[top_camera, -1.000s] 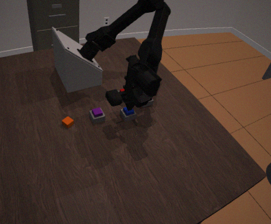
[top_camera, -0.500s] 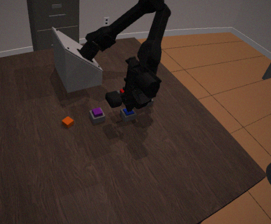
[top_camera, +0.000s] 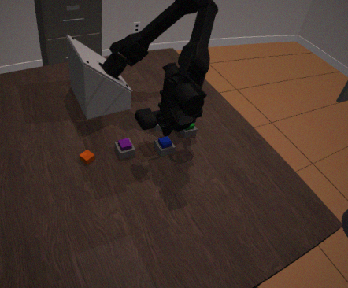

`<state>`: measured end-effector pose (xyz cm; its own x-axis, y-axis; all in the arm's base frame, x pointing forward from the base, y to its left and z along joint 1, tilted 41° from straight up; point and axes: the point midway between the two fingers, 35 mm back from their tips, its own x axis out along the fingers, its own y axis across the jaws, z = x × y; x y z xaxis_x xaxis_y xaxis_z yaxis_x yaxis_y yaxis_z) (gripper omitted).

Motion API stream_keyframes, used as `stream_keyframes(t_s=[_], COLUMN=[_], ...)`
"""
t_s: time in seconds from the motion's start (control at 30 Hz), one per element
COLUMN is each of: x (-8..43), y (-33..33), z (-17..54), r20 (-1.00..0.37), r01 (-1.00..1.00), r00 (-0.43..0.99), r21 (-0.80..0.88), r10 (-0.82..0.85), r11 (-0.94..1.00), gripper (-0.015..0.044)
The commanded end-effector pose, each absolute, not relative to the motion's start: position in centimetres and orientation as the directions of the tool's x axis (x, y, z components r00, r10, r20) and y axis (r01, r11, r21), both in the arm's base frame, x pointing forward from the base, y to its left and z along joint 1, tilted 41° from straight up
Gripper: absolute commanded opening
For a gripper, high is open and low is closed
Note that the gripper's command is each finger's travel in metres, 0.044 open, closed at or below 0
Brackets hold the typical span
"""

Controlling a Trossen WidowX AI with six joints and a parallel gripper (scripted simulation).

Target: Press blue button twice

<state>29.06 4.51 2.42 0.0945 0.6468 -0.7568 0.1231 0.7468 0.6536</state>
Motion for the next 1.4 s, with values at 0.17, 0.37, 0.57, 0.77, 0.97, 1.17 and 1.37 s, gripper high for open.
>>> stream_keyframes(t_s=[0.17, 0.37, 0.57, 0.77, 0.97, 1.17, 1.37], x=[29.2, 29.3, 29.3, 29.3, 29.3, 29.3, 29.4], y=[5.0, 5.6, 6.2, 6.6, 6.6, 6.6, 5.9], z=[2.1, 1.3, 0.6, 0.2, 0.2, 0.2, 1.1], r20=[-0.756, -0.756, -0.756, -0.755, -0.755, -0.755, -0.757], r01=[0.116, 0.116, 0.116, 0.116, 0.116, 0.116, 0.111], r00=[0.093, 0.093, 0.093, 0.093, 0.093, 0.093, 0.097], r21=[0.654, 0.654, 0.655, 0.655, 0.655, 0.655, 0.654], r10=[0.647, 0.648, 0.648, 0.649, 0.649, 0.649, 0.647], r11=[0.747, 0.747, 0.747, 0.746, 0.746, 0.746, 0.749], gripper=[0.002, 0.002, 0.002, 0.002, 0.002, 0.002, 0.002])
